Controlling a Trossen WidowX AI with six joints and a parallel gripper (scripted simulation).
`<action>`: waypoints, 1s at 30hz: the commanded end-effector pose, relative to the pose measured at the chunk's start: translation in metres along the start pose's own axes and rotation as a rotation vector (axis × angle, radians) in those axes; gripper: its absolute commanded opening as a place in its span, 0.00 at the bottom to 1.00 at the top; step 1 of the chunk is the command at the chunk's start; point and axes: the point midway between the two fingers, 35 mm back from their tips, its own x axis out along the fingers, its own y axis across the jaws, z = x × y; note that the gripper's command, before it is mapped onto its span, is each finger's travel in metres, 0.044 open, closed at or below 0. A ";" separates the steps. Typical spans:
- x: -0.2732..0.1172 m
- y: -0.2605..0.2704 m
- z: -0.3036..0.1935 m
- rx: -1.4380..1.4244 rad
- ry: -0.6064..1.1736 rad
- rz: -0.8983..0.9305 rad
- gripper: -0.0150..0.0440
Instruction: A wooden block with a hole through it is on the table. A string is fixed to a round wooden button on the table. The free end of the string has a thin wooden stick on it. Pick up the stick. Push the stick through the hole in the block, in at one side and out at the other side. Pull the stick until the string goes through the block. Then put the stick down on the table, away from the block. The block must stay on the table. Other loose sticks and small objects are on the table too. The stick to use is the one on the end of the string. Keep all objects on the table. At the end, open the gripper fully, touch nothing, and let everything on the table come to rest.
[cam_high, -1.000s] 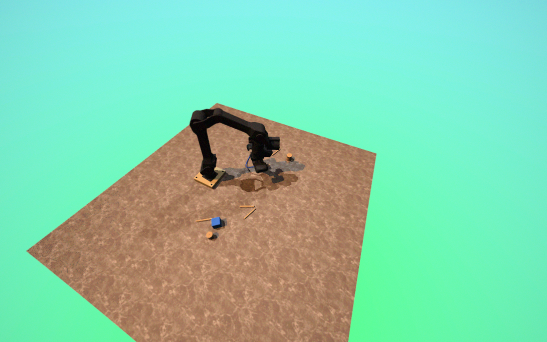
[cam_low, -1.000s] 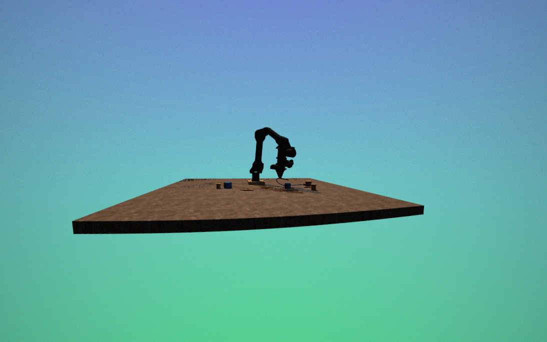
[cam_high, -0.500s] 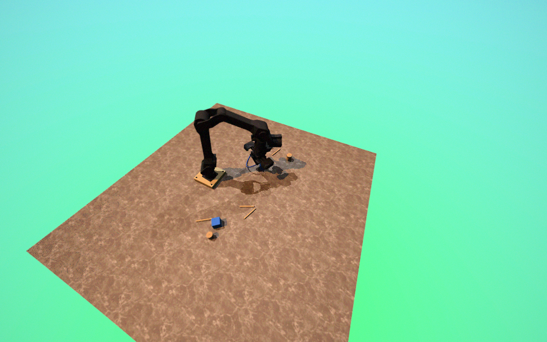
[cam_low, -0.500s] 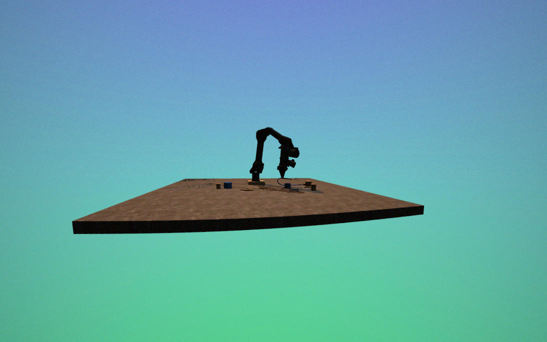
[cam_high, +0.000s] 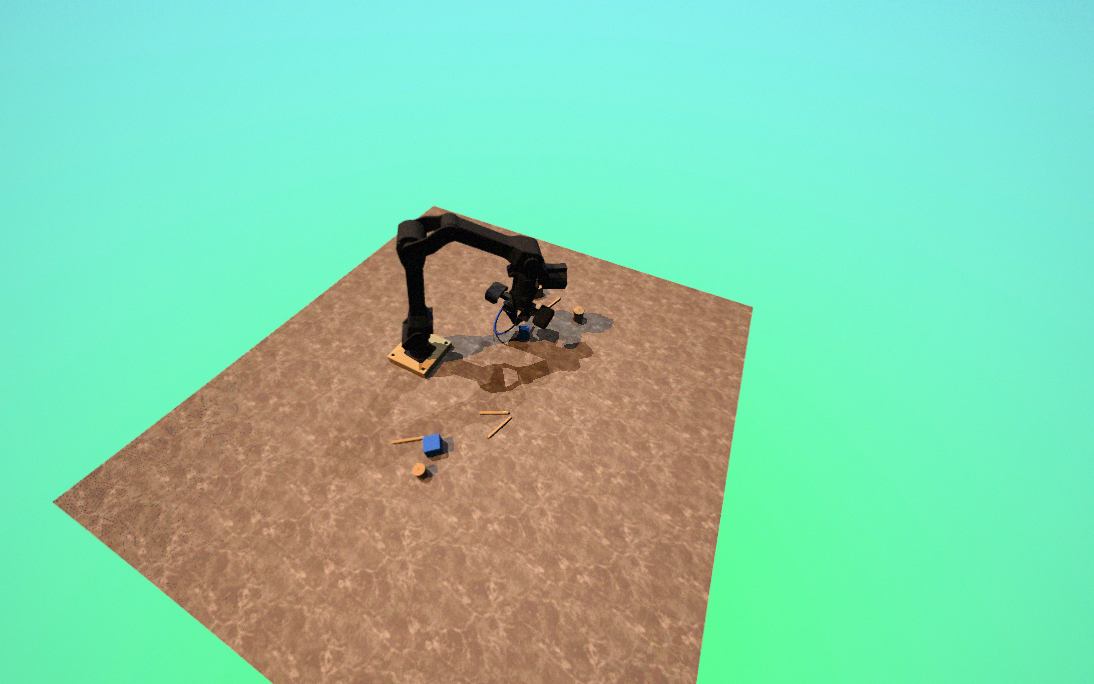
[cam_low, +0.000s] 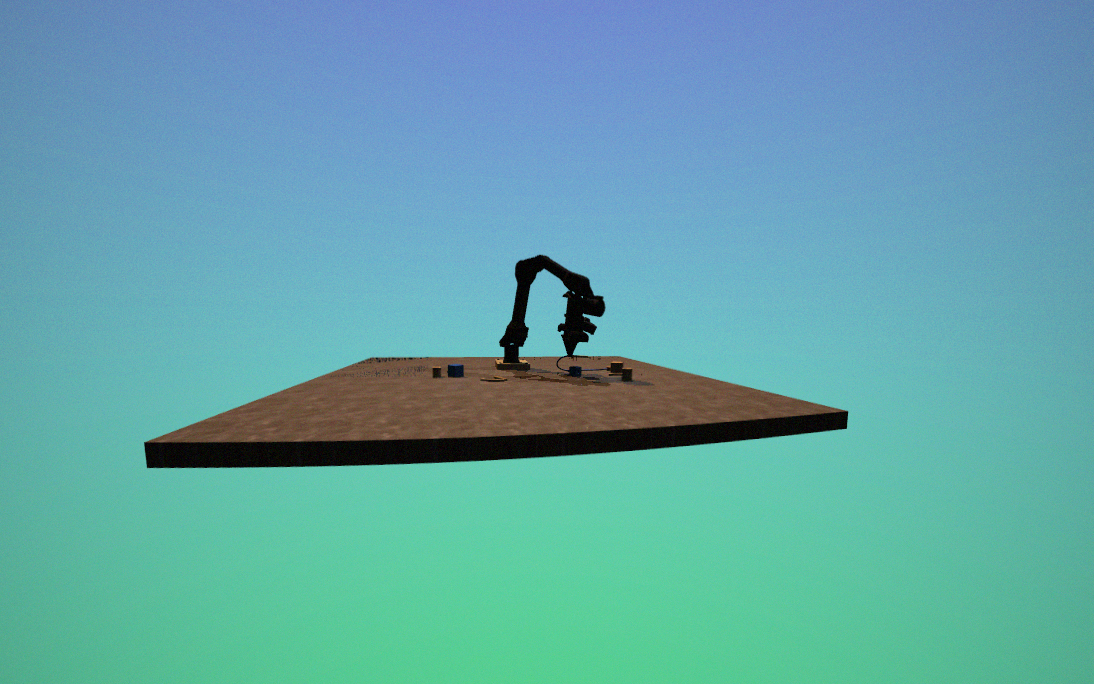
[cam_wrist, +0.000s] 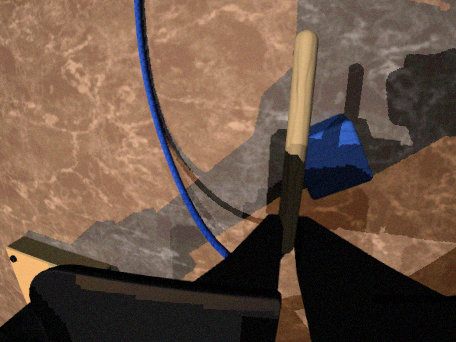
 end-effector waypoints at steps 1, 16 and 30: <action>-0.002 0.000 0.007 -0.109 -0.004 0.002 0.25; -0.002 0.005 0.025 -0.488 0.004 0.028 0.25; -0.001 0.011 0.042 -0.843 0.006 0.055 0.25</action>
